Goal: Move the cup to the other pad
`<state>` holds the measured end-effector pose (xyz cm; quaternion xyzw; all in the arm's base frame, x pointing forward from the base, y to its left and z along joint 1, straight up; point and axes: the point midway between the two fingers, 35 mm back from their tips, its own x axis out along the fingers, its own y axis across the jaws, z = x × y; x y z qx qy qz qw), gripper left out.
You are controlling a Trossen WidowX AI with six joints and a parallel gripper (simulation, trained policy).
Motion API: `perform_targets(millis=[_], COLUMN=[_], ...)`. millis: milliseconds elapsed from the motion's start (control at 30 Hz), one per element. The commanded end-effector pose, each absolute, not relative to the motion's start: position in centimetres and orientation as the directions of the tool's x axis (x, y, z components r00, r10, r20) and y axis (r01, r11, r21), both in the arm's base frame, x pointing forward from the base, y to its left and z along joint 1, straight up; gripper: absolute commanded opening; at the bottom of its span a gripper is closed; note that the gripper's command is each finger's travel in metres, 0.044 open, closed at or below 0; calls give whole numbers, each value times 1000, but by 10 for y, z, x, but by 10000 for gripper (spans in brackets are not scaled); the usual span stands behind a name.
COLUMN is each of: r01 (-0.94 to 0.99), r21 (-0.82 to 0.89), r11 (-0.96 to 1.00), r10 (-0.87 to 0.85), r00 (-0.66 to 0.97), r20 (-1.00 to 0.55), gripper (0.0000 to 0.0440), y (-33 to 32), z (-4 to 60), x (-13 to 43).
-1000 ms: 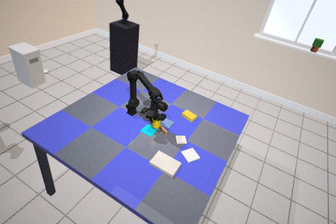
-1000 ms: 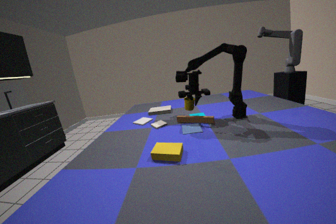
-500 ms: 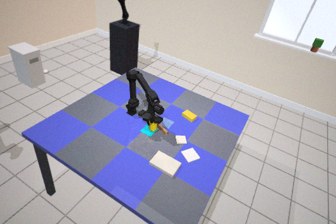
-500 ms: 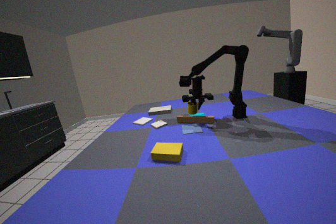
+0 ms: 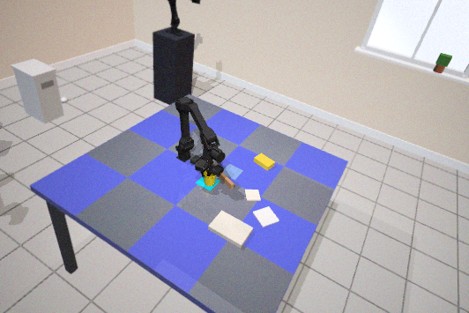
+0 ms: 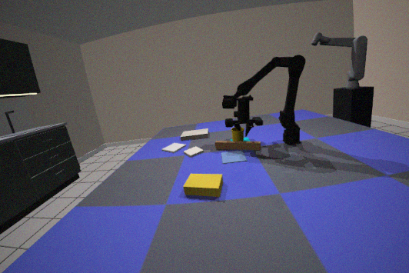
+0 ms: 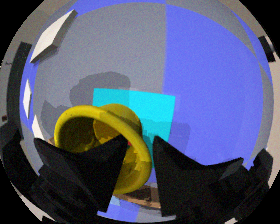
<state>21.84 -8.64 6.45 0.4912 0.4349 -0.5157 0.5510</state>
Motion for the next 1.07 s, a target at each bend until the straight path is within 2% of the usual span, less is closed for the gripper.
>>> perform_targets(millis=[0, 433, 1033], r01=[990, 974, 939], r21=[139, 225, 335], r11=[-31, -40, -76], r10=[-148, -129, -146], r00=[133, 218, 322], r20=[-980, -967, -935], gripper=[185, 210, 300], y=[-89, -87, -90], z=[68, 82, 119], x=[222, 217, 207])
